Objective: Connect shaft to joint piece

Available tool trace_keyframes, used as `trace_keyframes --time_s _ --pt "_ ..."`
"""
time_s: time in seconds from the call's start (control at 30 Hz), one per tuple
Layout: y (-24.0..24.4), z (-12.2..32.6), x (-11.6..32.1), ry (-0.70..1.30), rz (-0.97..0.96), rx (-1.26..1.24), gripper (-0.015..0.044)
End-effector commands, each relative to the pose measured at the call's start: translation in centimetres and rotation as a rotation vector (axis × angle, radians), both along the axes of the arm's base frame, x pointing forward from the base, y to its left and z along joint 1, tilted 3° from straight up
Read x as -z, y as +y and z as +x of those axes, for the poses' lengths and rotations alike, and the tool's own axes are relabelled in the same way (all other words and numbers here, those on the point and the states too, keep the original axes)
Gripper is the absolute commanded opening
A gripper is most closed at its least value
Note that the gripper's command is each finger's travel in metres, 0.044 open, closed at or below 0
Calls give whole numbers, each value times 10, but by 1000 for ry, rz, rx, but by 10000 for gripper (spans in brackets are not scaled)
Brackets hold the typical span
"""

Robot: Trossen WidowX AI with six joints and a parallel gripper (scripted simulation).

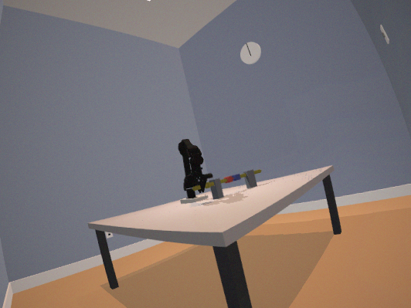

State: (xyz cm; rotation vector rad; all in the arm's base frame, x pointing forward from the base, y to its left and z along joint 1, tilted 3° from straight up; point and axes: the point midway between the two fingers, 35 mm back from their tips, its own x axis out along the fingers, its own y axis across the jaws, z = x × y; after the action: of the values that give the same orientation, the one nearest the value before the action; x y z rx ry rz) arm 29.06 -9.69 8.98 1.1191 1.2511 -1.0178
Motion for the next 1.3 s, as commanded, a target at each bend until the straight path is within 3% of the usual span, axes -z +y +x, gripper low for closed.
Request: trace_keyframes --time_s 0.0,1.23,1.27 --pt "7 -1 0 -4 -1 1 0" --pt "41 -7 0 1 1 3 0" --pt "41 -7 0 1 1 3 26"
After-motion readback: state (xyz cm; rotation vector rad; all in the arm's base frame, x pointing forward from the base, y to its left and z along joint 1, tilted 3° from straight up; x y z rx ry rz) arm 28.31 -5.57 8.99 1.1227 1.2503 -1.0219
